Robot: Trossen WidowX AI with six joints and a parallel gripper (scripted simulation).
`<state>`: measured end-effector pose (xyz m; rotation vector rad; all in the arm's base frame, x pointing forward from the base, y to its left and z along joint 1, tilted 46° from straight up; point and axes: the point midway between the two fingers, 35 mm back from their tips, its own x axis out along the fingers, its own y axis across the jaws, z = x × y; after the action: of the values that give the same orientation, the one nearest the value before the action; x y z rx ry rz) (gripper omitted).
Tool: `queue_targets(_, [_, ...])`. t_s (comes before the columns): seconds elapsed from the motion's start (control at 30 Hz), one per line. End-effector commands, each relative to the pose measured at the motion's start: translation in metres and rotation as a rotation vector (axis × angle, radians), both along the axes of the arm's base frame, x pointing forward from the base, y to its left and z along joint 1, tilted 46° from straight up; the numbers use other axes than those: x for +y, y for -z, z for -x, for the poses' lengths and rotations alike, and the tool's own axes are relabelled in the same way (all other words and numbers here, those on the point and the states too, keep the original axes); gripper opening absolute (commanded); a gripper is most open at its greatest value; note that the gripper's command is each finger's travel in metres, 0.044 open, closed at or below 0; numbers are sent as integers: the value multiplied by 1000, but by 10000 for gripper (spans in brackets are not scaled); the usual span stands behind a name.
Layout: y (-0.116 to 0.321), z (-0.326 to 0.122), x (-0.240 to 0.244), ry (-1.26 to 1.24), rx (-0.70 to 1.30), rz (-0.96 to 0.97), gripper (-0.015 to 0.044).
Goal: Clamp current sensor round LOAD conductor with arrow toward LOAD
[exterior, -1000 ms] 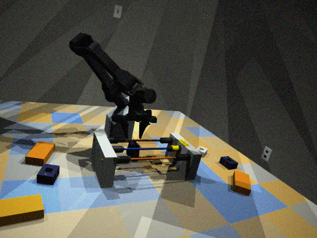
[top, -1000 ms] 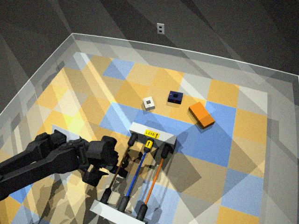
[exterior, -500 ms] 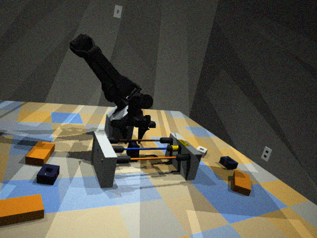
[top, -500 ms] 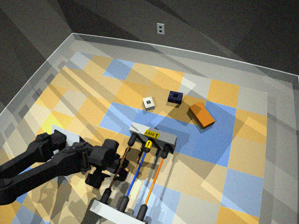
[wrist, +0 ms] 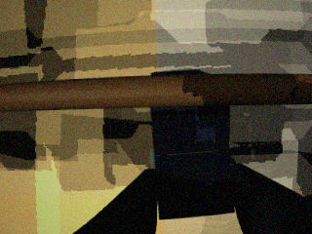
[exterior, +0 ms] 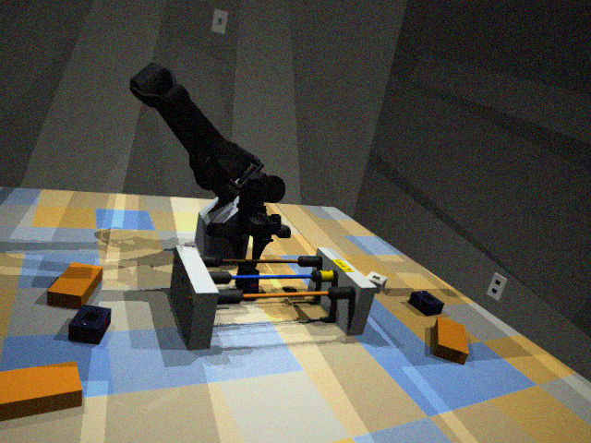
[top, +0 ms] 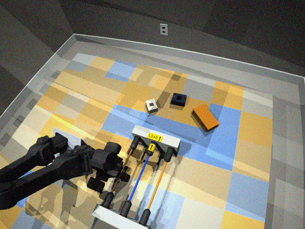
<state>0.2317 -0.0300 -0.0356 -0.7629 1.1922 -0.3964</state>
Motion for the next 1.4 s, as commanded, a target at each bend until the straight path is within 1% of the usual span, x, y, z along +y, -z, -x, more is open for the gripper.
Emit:
queue_targets(0.0, [-1, 0, -1, 2, -2, 4, 98])
queue_targets(0.07, [-1, 0, -1, 2, -2, 4, 85])
queue_targets(0.17, [-2, 2, 0, 0, 3, 9, 6])
queue_targets(0.2, [-3, 2, 0, 0, 4, 11, 0])
queue_targets(0.67, [-23, 12, -17, 1, 9, 5, 0])
queue_targets(1.37, [-51, 41, -50, 0, 8, 12, 0])
